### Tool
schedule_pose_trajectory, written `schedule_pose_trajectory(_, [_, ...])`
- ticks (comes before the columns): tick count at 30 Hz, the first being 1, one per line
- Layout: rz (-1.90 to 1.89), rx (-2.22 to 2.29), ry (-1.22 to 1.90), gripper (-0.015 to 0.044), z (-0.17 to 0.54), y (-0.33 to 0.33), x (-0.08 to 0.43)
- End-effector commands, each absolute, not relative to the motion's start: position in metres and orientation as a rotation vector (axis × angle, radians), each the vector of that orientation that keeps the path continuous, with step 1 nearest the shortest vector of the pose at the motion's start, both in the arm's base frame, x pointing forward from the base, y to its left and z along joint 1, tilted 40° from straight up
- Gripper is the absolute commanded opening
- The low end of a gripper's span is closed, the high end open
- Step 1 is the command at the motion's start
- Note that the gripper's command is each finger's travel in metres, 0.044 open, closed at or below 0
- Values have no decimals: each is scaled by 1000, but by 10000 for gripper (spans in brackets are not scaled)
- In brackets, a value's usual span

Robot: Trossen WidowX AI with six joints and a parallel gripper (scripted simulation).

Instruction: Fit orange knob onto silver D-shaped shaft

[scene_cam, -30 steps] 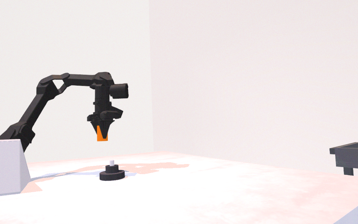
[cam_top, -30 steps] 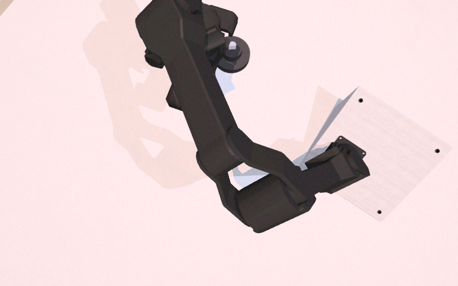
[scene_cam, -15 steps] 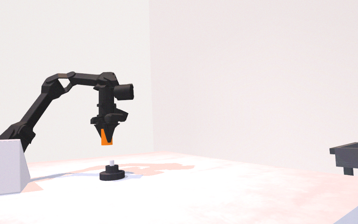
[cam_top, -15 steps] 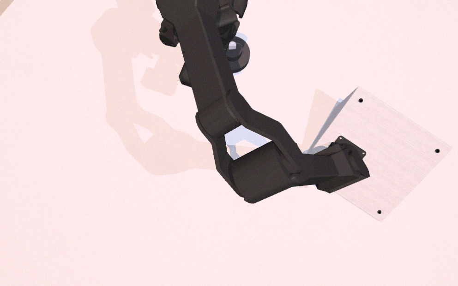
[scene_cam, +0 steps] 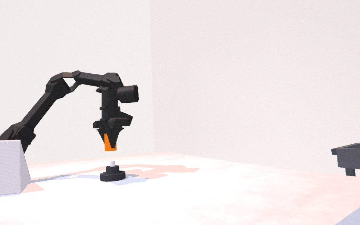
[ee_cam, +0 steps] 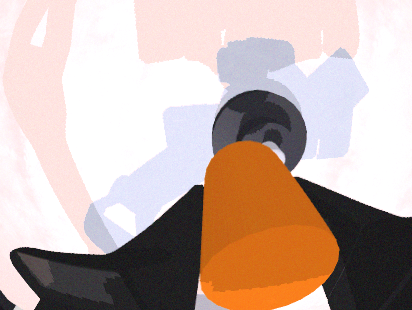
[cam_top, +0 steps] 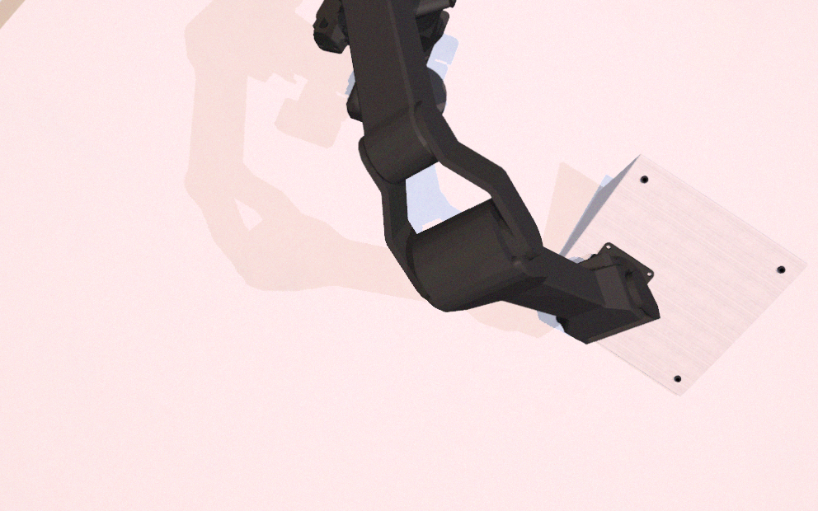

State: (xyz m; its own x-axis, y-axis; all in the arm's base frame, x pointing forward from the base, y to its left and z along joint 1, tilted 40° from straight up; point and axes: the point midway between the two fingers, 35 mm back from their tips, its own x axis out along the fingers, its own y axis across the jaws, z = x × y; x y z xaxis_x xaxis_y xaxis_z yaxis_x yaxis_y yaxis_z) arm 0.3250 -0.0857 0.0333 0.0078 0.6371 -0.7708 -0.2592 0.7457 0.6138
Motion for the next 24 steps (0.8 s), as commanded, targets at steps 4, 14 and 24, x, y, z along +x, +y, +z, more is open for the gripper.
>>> schedule_pose_trajectory(4, [720,328,1393,0,14,-98,325])
schedule_pose_trajectory(14, [633,427,1441,0,11,-100,325])
schedule_pose_trajectory(24, [433,644,1534,0,8,-103,326])
